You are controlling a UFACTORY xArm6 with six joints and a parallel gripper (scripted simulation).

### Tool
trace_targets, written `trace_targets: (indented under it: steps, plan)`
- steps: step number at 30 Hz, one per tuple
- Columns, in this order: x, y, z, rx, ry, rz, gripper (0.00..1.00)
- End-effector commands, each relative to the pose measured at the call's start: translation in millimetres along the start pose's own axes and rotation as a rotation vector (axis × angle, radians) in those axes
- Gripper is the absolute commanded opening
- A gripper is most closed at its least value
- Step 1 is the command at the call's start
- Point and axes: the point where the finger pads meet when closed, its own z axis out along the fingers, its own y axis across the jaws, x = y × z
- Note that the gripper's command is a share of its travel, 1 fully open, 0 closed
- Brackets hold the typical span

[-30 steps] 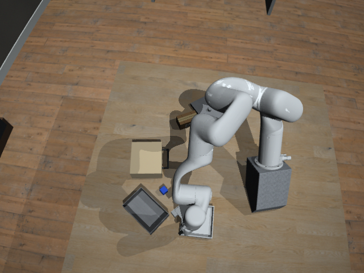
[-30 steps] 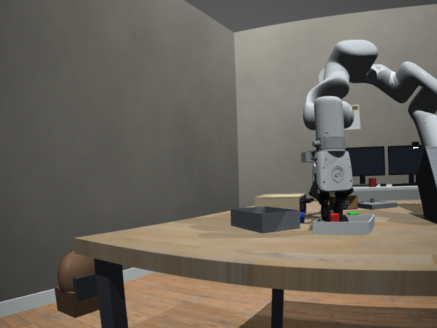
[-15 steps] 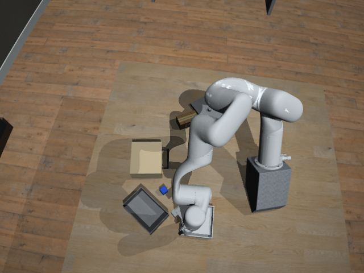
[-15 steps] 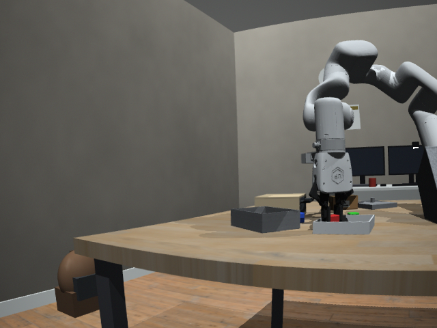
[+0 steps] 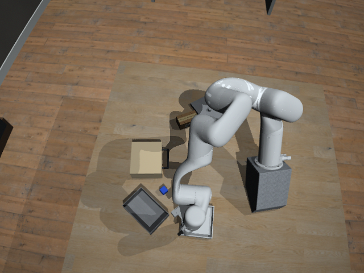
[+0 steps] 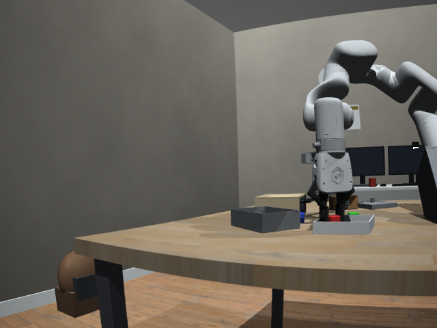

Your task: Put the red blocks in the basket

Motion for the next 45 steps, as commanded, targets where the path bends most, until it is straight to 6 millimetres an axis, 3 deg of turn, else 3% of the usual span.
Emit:
trace_targets:
  steps: [1, 45]
  plan:
    - [0.2, -1.6, -1.6, 0.004, 0.0, 0.001, 0.48]
    - [0.2, -1.6, -8.9, 0.004, 0.0, 0.001, 0.48]
